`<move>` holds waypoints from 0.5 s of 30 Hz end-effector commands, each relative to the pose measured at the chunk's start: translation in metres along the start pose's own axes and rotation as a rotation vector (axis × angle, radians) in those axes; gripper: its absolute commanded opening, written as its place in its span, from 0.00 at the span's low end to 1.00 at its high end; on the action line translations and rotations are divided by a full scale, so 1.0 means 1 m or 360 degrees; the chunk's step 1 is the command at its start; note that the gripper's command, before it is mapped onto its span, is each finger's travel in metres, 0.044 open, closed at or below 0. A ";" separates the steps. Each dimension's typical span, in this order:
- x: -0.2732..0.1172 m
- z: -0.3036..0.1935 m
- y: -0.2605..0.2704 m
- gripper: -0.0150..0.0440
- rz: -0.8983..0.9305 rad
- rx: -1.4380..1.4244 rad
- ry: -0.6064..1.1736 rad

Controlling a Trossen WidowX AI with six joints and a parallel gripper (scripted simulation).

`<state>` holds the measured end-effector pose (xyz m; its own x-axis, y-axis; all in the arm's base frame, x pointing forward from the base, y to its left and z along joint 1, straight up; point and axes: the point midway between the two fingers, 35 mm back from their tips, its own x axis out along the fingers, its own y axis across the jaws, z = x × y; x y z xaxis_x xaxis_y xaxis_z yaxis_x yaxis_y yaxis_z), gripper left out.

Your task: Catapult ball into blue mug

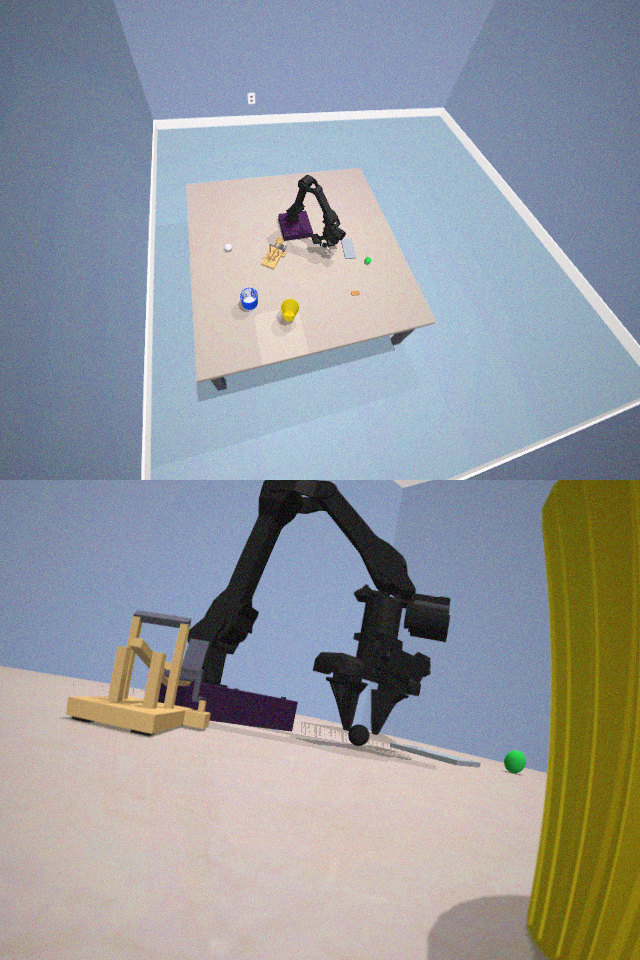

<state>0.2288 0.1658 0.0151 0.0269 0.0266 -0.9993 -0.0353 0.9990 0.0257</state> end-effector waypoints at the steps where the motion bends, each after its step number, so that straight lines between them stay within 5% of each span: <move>1: 0.010 -0.002 -0.001 0.76 -0.0004 0.0010 0.0013; 4: 0.012 -0.002 -0.001 0.76 -0.0004 0.0010 0.0013; 10: 0.012 -0.002 -0.001 0.50 -0.0004 0.0010 0.0013; 15: 0.012 -0.002 -0.001 0.44 -0.0004 0.0010 0.0013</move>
<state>0.2270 0.1647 0.0037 0.0201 0.0218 -0.9996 -0.0351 0.9992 0.0211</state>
